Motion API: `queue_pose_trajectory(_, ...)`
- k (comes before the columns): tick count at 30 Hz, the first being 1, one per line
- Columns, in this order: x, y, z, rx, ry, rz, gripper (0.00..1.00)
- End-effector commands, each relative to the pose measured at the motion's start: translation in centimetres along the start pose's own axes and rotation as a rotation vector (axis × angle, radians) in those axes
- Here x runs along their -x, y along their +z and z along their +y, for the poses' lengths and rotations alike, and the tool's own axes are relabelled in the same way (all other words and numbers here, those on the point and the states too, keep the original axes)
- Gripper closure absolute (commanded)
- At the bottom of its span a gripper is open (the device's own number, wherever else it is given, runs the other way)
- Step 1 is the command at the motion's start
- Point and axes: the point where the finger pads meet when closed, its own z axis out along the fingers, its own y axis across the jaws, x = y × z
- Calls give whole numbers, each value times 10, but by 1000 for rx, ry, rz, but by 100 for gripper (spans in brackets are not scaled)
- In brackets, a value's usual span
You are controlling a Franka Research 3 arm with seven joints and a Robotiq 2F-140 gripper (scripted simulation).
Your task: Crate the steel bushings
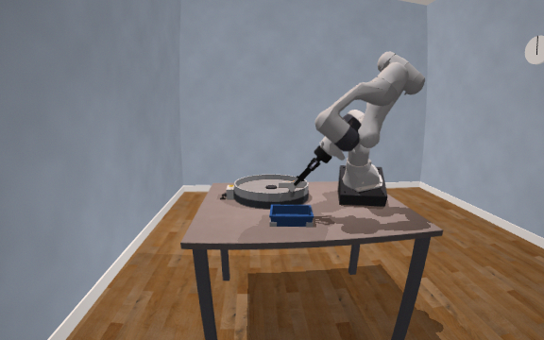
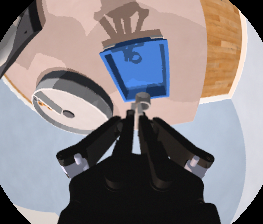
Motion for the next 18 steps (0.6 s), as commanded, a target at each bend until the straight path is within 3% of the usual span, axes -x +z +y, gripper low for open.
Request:
queue_pose_trajectory(1, 0, -1, -1, -2, 9, -1, 100)
queue_pose_trajectory(18, -2, -2, -2, -5, 9, 2, 100)
